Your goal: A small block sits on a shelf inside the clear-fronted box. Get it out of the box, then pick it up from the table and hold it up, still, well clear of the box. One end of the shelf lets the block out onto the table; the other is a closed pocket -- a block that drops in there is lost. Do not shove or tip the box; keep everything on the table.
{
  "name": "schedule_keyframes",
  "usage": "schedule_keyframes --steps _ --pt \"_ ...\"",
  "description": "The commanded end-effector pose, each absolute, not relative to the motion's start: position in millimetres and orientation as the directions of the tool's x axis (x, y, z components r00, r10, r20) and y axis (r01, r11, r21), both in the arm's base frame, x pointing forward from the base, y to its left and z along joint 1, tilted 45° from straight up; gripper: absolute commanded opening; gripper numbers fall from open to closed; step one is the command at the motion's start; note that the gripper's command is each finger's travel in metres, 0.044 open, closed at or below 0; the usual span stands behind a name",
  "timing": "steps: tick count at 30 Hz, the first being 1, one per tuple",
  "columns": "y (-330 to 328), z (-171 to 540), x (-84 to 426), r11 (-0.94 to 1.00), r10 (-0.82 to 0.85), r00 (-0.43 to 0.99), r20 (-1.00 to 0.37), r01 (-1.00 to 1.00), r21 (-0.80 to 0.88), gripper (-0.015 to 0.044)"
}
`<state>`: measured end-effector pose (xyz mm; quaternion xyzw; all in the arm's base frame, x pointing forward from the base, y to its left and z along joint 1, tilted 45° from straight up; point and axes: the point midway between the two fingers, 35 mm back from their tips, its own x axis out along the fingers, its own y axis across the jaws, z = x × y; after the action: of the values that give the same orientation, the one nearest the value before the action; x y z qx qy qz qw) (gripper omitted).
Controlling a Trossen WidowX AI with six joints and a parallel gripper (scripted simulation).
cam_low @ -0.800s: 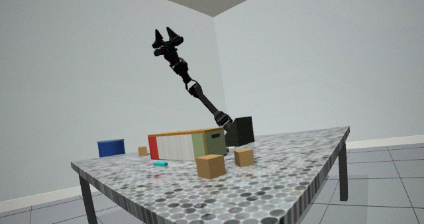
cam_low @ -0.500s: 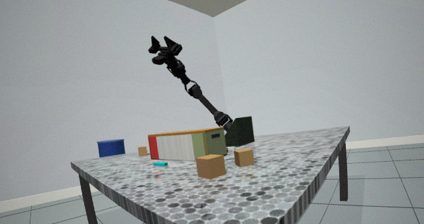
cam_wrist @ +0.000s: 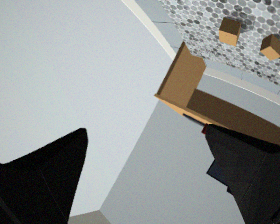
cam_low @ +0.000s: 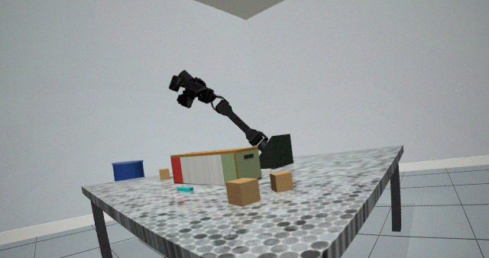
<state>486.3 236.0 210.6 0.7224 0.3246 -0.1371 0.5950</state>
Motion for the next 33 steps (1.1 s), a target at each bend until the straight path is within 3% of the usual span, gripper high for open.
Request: schedule_keyframes --steps 1,9,18,33 --pt "174.0 167.8 455.7 0.021 0.089 0.612 -0.786 0.788 0.616 0.04" --pt "97.5 138.3 396.5 0.094 -0.177 0.339 -0.924 0.94 0.327 0.04" --pt "25.9 140.9 319.5 0.112 -0.416 -0.005 -0.909 0.992 -0.056 0.04" --pt "23.0 139.3 318.5 0.112 -0.42 -0.012 -0.907 0.992 -0.065 0.04"
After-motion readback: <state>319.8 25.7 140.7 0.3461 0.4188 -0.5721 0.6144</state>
